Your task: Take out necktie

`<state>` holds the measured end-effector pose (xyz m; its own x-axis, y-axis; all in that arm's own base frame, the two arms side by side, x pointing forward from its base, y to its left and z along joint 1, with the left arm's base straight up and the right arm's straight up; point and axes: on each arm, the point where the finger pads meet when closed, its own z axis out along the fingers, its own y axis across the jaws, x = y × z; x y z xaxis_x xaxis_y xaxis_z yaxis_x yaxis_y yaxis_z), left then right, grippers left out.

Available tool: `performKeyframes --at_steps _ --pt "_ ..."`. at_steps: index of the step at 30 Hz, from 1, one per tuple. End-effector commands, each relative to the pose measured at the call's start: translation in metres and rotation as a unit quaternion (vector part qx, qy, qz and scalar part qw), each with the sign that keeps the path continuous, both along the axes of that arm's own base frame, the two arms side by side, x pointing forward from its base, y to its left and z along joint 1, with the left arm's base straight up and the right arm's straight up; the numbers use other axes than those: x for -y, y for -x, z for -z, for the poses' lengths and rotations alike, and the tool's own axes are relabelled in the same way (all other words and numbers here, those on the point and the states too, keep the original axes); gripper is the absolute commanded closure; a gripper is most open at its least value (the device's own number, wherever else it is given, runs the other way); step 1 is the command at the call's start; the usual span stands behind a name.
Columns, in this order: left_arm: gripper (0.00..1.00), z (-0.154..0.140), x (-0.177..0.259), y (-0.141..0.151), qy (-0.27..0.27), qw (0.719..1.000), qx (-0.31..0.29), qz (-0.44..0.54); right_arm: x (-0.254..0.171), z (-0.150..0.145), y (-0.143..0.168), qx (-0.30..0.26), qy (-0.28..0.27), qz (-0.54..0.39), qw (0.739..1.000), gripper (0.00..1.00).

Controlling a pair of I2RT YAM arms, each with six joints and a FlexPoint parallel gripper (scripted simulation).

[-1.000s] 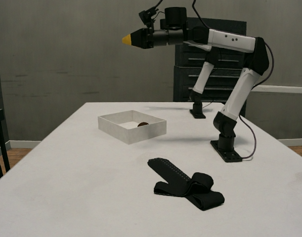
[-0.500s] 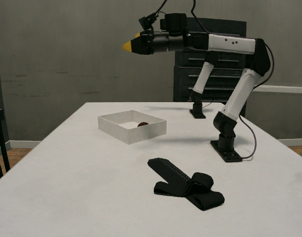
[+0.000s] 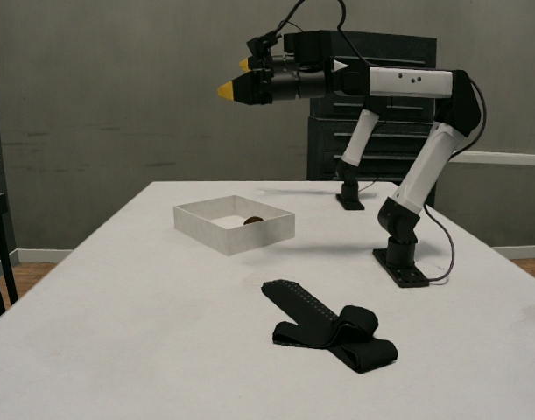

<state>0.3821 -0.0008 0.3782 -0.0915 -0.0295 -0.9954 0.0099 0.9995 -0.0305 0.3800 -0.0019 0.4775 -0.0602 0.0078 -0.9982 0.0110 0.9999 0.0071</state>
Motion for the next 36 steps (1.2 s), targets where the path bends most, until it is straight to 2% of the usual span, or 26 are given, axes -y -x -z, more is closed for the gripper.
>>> performKeyframes --at_steps 1,36 --pt "0.0 -0.013 0.003 0.006 -0.003 1.0 0.024 0.007 0.0 -0.018 0.004 0.019 0.0 0.0 1.0 0.0" --pt "0.0 -0.008 0.003 0.006 -0.003 1.0 0.024 0.007 0.0 -0.006 0.004 0.02 0.0 0.0 1.0 0.0"
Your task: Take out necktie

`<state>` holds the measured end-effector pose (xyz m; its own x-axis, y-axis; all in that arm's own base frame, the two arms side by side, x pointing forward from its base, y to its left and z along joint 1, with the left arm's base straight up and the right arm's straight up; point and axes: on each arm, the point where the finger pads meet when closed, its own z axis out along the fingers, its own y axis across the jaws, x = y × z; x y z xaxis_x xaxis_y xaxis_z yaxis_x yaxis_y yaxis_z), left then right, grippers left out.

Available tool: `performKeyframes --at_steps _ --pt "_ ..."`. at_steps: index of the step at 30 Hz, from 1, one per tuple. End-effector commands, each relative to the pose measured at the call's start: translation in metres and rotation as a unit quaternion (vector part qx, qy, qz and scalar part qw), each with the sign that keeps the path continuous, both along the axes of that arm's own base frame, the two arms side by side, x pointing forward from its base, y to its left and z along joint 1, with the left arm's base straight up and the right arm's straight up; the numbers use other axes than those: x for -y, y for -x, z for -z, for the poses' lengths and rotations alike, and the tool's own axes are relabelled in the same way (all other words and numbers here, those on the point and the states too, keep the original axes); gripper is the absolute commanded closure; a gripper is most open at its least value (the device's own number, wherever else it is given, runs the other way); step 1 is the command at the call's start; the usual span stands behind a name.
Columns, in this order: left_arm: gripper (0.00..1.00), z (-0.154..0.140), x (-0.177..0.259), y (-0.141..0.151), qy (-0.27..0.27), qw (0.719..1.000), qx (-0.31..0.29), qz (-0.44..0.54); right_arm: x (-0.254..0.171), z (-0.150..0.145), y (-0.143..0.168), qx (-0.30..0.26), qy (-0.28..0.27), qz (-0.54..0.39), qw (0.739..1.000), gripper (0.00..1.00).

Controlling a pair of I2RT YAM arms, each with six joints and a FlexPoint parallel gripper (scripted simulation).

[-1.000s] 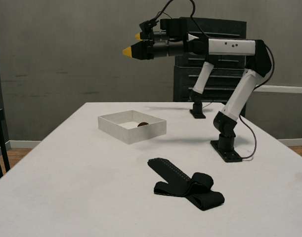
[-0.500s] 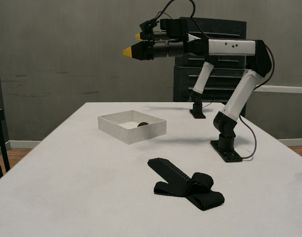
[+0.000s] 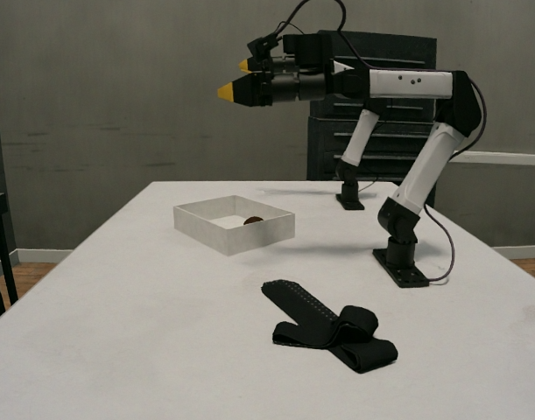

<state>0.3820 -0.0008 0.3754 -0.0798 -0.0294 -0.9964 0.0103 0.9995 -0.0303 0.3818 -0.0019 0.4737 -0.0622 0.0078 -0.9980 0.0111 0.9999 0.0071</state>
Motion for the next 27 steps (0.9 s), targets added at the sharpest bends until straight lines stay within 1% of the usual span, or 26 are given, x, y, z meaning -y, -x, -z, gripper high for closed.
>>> performKeyframes --at_steps 1,16,27 --pt "0.0 -0.01 0.003 0.006 -0.003 1.0 0.018 0.007 0.0 -0.009 0.005 0.021 0.0 0.0 1.0 0.0" --pt "0.0 -0.01 0.003 0.006 -0.003 1.0 0.018 0.007 0.0 0.009 0.005 0.021 0.0 0.0 1.0 0.0" --pt "0.0 -0.01 0.003 0.006 -0.003 1.0 0.018 0.007 0.0 0.027 0.005 0.02 0.0 0.0 1.0 0.0"
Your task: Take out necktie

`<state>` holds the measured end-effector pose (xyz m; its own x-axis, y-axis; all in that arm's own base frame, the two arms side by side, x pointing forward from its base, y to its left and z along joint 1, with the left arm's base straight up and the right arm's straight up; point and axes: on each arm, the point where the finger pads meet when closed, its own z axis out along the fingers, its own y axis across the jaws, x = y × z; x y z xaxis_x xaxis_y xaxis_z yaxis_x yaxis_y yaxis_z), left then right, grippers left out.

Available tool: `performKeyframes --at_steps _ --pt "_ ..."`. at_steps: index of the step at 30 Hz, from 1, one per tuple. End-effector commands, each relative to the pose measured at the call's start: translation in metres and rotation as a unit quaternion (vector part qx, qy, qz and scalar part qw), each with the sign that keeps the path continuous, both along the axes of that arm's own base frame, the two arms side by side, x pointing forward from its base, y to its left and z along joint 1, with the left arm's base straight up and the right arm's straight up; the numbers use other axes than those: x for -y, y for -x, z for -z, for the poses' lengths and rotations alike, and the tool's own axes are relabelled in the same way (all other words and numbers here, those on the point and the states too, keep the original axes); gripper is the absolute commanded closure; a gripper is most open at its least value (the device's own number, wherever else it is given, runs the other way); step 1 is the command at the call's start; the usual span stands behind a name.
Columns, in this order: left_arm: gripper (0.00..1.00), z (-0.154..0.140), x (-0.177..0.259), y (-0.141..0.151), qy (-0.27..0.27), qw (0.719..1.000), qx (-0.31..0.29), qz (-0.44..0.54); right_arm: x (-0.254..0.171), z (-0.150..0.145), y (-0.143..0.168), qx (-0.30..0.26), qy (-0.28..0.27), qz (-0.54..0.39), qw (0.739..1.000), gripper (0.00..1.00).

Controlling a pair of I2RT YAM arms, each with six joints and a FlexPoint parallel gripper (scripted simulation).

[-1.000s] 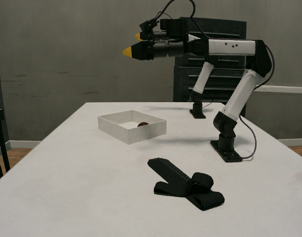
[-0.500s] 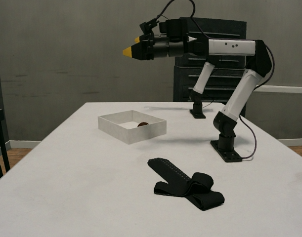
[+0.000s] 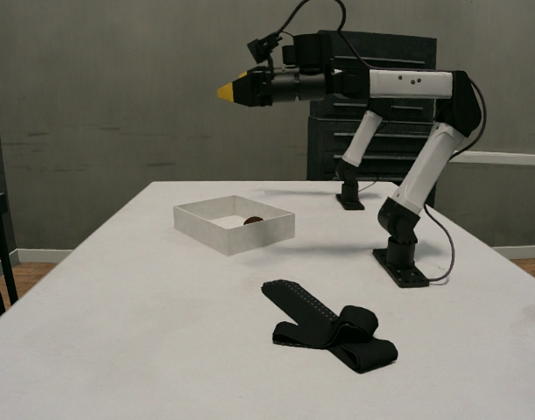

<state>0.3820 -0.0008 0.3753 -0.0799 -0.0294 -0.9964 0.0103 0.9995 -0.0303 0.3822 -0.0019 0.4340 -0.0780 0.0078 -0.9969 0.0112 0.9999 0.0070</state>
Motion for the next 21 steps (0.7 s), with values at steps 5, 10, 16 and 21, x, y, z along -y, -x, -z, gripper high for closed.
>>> performKeyframes --at_steps 5,10,16,21 --pt "0.0 -0.011 0.003 0.006 -0.003 1.0 0.018 0.007 0.0 -0.006 0.006 0.028 0.0 0.0 1.0 0.0" --pt "0.0 -0.01 0.003 0.006 -0.003 1.0 0.018 0.007 0.0 0.001 0.006 0.028 0.0 0.0 1.0 0.0" --pt "0.0 -0.01 0.003 0.006 -0.003 1.0 0.018 0.007 0.0 0.01 0.006 0.028 0.0 0.0 1.0 0.0" --pt "0.0 -0.01 0.003 0.006 -0.003 1.0 0.018 0.007 0.0 0.018 0.006 0.028 0.0 0.0 1.0 0.0"
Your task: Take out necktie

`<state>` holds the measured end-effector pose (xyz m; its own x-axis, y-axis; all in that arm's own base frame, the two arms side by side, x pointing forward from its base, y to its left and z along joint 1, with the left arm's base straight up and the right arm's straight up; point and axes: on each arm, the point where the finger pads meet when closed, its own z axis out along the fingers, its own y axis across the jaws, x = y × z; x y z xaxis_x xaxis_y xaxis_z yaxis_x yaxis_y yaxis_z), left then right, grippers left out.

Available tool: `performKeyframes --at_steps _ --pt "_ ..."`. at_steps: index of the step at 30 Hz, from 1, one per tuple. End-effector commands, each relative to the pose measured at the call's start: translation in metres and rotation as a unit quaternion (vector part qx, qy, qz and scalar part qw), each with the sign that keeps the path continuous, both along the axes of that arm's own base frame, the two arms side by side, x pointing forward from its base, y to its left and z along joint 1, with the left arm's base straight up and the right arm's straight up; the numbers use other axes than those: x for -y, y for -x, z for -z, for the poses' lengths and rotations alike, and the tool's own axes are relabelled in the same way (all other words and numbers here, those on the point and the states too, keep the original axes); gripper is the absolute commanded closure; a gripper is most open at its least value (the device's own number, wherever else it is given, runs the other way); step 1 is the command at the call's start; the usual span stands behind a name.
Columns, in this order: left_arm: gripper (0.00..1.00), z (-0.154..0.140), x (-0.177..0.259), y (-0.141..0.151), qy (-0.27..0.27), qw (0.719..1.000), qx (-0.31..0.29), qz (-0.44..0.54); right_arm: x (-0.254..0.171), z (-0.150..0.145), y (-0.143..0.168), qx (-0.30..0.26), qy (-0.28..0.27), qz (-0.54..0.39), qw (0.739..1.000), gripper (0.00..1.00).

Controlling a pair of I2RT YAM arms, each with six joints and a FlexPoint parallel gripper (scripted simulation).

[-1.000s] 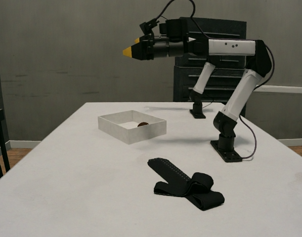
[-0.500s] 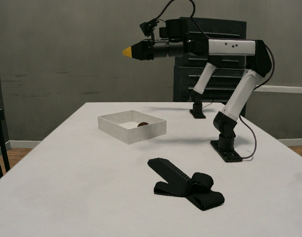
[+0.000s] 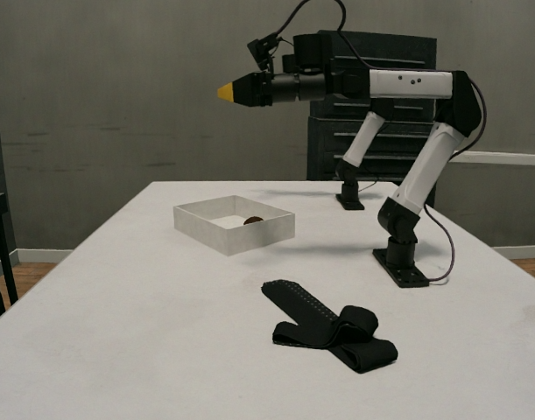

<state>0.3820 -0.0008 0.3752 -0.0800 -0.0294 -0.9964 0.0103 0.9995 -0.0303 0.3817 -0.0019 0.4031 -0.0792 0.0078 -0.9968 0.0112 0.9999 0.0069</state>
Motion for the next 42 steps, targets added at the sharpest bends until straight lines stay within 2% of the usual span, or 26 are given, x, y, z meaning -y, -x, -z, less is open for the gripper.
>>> performKeyframes --at_steps 1,17,42 --pt "0.0 -0.011 0.003 0.006 -0.003 1.0 0.018 0.007 0.0 -0.013 0.005 0.029 0.0 0.0 1.0 0.0" --pt "0.0 -0.01 0.003 0.006 -0.003 1.0 0.018 0.007 0.0 0.004 0.005 0.029 0.0 0.0 1.0 0.0" --pt "0.0 -0.01 0.003 0.006 -0.003 1.0 0.018 0.007 0.0 0.009 0.005 0.028 0.0 0.0 1.0 0.0"
